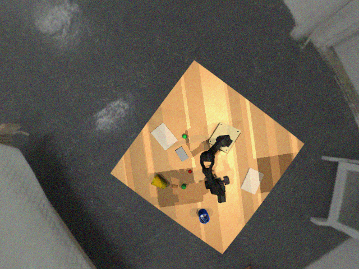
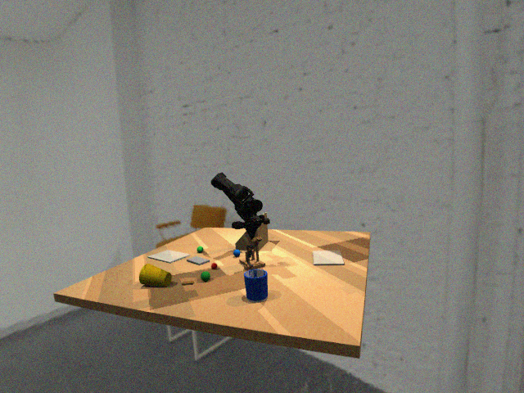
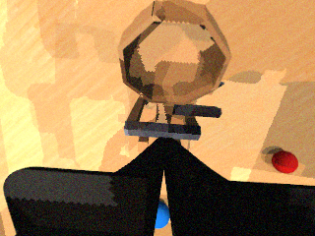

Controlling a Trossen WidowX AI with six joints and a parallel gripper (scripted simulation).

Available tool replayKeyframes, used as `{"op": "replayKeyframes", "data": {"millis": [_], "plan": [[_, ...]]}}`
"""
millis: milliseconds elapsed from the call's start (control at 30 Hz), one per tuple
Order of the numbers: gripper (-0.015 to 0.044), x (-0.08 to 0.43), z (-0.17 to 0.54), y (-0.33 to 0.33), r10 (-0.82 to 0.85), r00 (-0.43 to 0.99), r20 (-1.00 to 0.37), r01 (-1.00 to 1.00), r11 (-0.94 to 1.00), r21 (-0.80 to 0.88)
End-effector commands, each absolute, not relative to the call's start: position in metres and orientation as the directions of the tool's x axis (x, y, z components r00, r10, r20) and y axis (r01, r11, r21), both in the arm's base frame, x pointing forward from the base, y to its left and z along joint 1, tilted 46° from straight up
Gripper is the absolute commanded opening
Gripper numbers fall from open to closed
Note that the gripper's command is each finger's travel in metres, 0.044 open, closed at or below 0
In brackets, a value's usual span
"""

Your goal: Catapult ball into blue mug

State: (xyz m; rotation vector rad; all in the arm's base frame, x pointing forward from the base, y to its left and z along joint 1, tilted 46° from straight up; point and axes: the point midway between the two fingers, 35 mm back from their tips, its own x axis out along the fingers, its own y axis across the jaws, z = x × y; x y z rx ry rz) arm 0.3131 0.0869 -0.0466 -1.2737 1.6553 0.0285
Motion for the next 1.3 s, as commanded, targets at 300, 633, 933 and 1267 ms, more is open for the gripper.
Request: {"op": "replayKeyframes", "data": {"millis": [300, 633, 933, 1267], "plan": [[0.0000, 0.324, -0.065, 0.081, -0.712, 0.063, -0.699, -0.736, 0.440, -0.514], [0.0000, 0.331, -0.079, 0.077, -0.712, 0.063, -0.699, -0.736, 0.440, -0.514], [0.0000, 0.336, -0.089, 0.073, -0.712, 0.063, -0.699, -0.736, 0.440, -0.515], [0.0000, 0.342, -0.103, 0.066, -0.712, 0.064, -0.699, -0.736, 0.440, -0.515]]}}
